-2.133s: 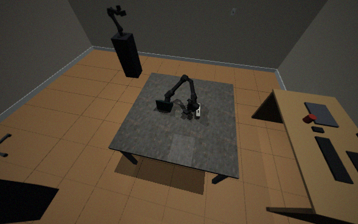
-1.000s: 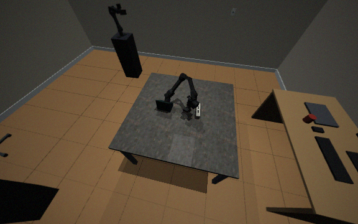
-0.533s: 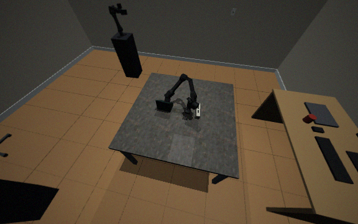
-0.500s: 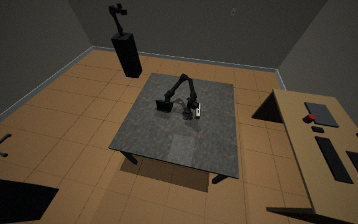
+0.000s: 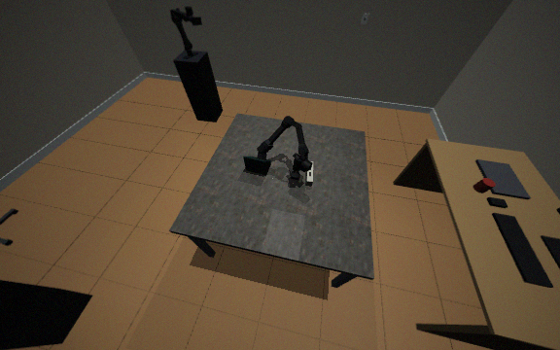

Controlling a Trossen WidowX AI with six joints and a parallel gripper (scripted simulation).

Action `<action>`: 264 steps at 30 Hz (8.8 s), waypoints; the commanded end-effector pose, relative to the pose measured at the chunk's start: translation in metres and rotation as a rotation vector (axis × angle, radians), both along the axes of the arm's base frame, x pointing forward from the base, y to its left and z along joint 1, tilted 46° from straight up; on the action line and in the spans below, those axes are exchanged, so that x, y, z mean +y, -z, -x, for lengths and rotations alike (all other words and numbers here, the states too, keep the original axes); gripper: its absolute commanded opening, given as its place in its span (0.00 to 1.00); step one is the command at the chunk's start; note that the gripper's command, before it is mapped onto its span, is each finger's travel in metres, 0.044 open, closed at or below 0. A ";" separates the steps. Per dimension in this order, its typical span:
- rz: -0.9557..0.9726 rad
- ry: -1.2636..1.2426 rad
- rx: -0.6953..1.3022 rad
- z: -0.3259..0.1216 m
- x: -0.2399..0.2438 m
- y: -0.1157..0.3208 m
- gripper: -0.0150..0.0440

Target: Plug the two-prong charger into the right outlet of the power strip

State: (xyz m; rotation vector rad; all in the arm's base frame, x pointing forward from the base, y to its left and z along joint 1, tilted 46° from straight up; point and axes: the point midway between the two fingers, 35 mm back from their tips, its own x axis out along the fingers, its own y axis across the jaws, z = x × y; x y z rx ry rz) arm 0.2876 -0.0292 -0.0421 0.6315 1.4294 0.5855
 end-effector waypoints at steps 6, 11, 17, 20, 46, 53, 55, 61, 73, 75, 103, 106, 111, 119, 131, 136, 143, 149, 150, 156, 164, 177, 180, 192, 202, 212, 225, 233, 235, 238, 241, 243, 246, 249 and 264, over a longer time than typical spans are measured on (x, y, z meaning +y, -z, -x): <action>0.001 -0.013 -0.018 -0.013 0.000 -0.001 0.25; 0.002 -0.019 -0.024 -0.019 0.000 -0.001 0.25; 0.004 -0.026 -0.031 -0.026 0.000 -0.002 0.25; 0.004 -0.029 -0.035 -0.030 0.000 -0.002 0.25; 0.006 -0.041 -0.048 -0.043 0.000 -0.002 0.25; 0.006 -0.041 -0.048 -0.044 0.000 -0.003 0.25; 0.006 -0.041 -0.048 -0.044 0.000 -0.003 0.25; 0.006 -0.041 -0.048 -0.045 0.000 -0.003 0.25; 0.006 -0.041 -0.048 -0.047 0.000 -0.003 0.25; 0.006 -0.041 -0.048 -0.047 0.000 -0.003 0.25; 0.006 -0.041 -0.048 -0.051 0.000 -0.004 0.25; 0.006 -0.041 -0.048 -0.051 0.000 -0.004 0.25; 0.006 -0.041 -0.048 -0.051 0.000 -0.004 0.25; 0.006 -0.041 -0.048 -0.053 0.000 -0.004 0.25; 0.006 -0.041 -0.048 -0.052 0.000 -0.004 0.25; 0.006 -0.041 -0.048 -0.054 0.000 -0.004 0.25; 0.006 -0.041 -0.048 -0.056 -0.001 -0.005 0.25; 0.006 -0.041 -0.048 -0.057 -0.001 -0.005 0.25; 0.006 -0.041 -0.048 -0.057 -0.001 -0.005 0.25; 0.006 -0.041 -0.049 -0.059 -0.001 -0.005 0.25; 0.006 -0.041 -0.049 -0.060 -0.001 -0.005 0.25; 0.006 -0.041 -0.049 -0.063 -0.001 -0.006 0.25; 0.006 -0.041 -0.049 -0.064 -0.001 -0.006 0.25; 0.006 -0.041 -0.049 -0.067 -0.001 -0.006 0.25; 0.006 -0.041 -0.049 -0.071 -0.002 -0.007 0.25; 0.006 -0.041 -0.049 -0.075 -0.002 -0.008 0.25; 0.006 -0.041 -0.050 -0.079 -0.002 -0.008 0.25; 0.006 -0.041 -0.050 -0.078 -0.002 -0.008 0.25; 0.006 -0.041 -0.050 -0.078 -0.002 -0.008 0.25; 0.006 -0.041 -0.050 -0.078 -0.002 -0.008 0.25; 0.006 -0.041 -0.050 -0.077 -0.001 -0.008 0.25; 0.006 -0.041 -0.050 -0.077 -0.001 -0.008 0.25; 0.006 -0.041 -0.050 -0.077 -0.001 -0.008 0.25; 0.006 -0.041 -0.050 -0.076 -0.001 -0.008 0.25; 0.006 -0.041 -0.049 -0.074 -0.001 -0.008 0.25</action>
